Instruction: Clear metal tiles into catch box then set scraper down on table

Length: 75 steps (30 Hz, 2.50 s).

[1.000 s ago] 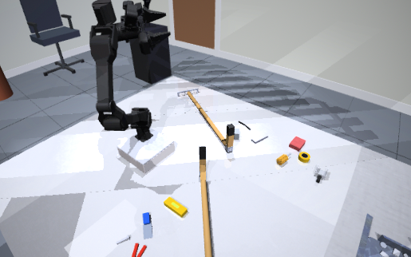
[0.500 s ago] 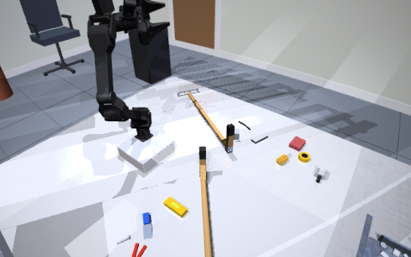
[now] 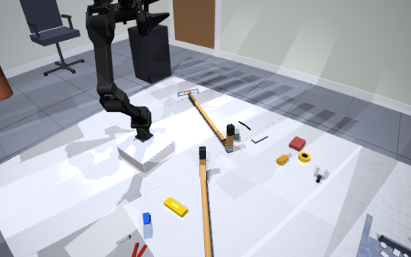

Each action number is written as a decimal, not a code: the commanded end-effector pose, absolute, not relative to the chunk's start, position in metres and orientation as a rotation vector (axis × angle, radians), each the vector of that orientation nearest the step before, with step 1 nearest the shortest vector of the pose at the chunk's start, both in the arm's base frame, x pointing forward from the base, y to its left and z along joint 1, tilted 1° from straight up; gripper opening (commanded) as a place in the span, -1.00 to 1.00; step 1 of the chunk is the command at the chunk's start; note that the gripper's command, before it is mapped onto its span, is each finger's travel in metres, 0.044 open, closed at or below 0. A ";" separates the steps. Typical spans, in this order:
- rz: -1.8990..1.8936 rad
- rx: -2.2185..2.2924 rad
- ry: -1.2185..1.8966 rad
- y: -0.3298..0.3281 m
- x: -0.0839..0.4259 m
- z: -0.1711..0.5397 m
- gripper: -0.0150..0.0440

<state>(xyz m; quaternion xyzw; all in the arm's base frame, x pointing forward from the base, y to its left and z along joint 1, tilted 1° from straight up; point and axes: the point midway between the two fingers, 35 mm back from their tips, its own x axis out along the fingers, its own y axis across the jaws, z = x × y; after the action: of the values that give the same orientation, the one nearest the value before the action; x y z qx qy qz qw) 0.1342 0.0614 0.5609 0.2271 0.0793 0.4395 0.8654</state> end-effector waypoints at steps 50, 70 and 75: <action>0.625 0.312 0.042 0.057 0.125 0.554 1.00; 0.486 0.237 0.022 0.056 0.131 0.540 1.00; 0.451 0.219 0.020 0.056 0.133 0.536 1.00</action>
<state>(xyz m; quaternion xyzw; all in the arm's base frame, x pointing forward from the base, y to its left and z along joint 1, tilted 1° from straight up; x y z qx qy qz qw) 0.1317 0.0550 0.5401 0.1185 0.0107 0.2349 0.9647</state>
